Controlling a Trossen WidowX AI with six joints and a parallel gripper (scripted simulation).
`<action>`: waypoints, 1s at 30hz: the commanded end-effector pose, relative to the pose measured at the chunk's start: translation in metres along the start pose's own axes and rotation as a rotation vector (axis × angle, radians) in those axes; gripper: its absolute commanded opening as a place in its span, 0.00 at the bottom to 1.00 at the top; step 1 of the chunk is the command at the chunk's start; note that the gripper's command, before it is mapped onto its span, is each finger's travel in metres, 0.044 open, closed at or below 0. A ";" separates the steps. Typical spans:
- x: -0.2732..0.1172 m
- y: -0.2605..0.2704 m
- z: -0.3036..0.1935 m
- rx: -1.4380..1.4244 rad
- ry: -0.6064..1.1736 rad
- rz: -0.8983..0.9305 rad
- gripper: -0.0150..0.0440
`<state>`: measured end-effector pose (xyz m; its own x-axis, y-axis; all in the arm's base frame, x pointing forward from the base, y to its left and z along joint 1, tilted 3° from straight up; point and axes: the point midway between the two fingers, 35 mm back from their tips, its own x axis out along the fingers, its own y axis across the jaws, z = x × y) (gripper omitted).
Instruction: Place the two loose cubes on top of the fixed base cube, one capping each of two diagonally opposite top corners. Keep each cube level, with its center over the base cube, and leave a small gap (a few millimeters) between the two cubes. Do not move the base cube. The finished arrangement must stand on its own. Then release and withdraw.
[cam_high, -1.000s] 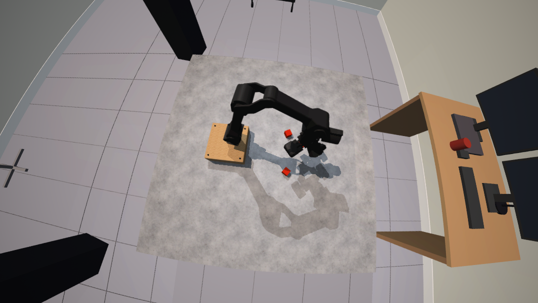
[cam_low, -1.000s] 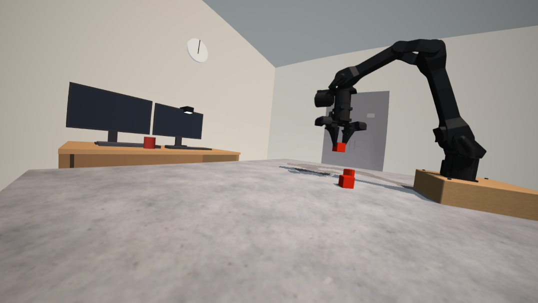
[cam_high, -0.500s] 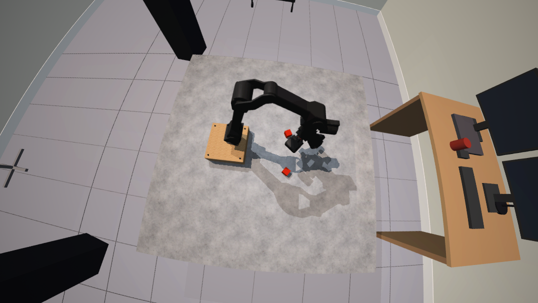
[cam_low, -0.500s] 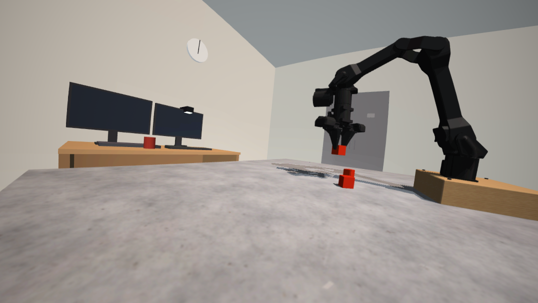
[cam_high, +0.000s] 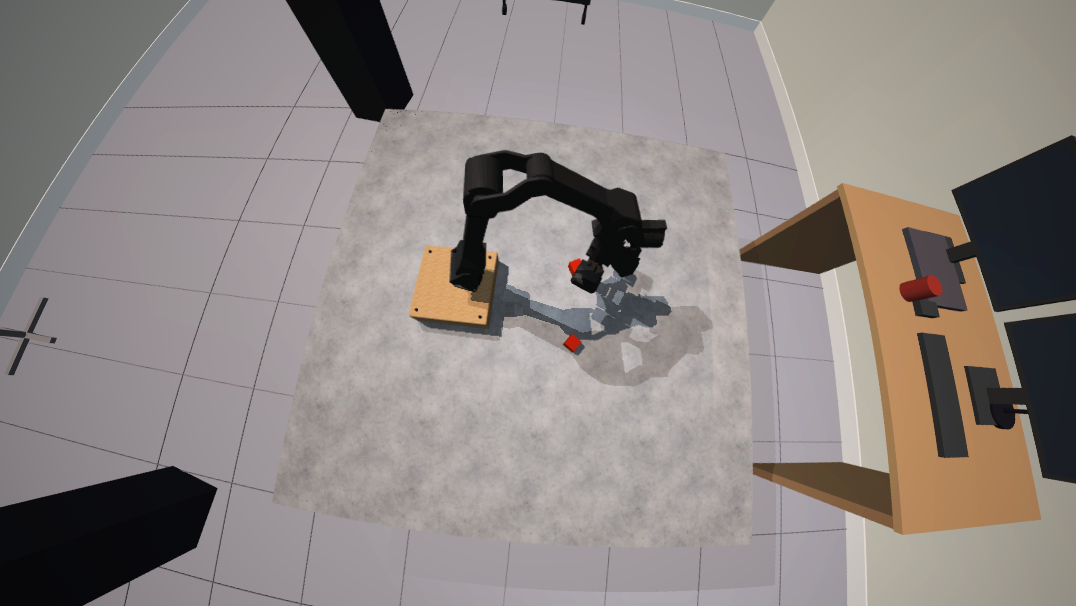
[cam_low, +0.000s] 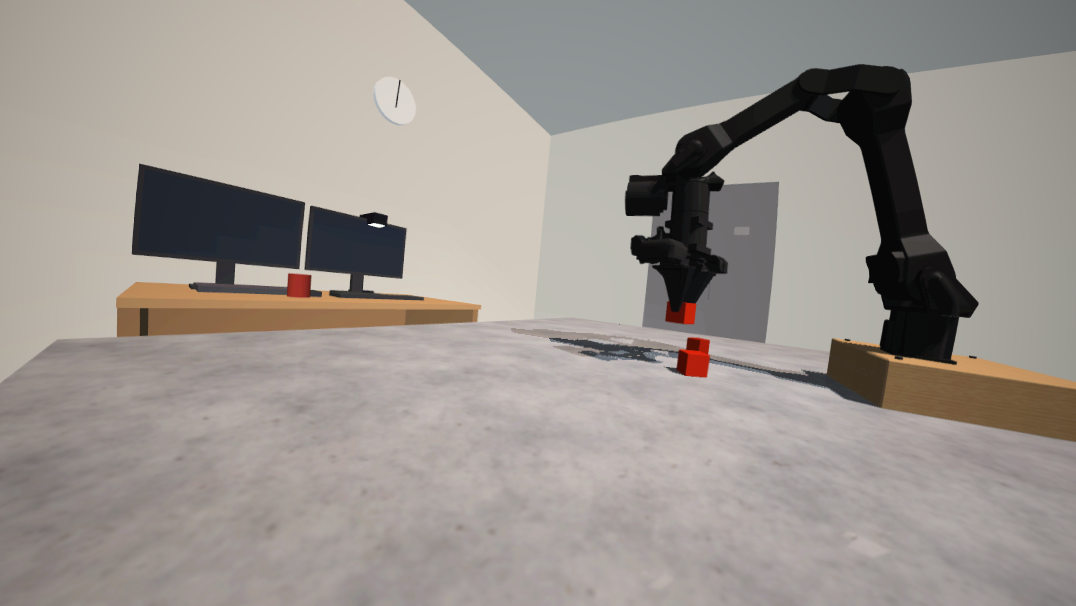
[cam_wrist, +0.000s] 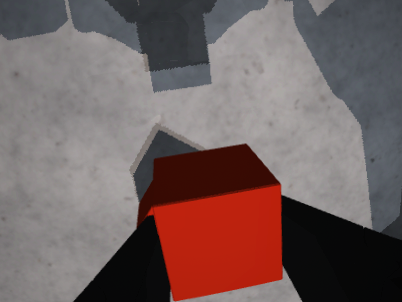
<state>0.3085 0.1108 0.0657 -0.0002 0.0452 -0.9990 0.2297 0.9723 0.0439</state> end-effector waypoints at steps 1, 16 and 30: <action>0.006 0.009 -0.009 -0.082 0.002 0.004 0.43; 0.010 0.016 -0.017 -0.145 0.003 0.005 0.43; 0.037 0.016 -0.017 -0.145 0.003 0.005 0.43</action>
<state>0.2959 0.1318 0.0342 -0.0020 0.0478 -0.9989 0.0888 0.9949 0.0475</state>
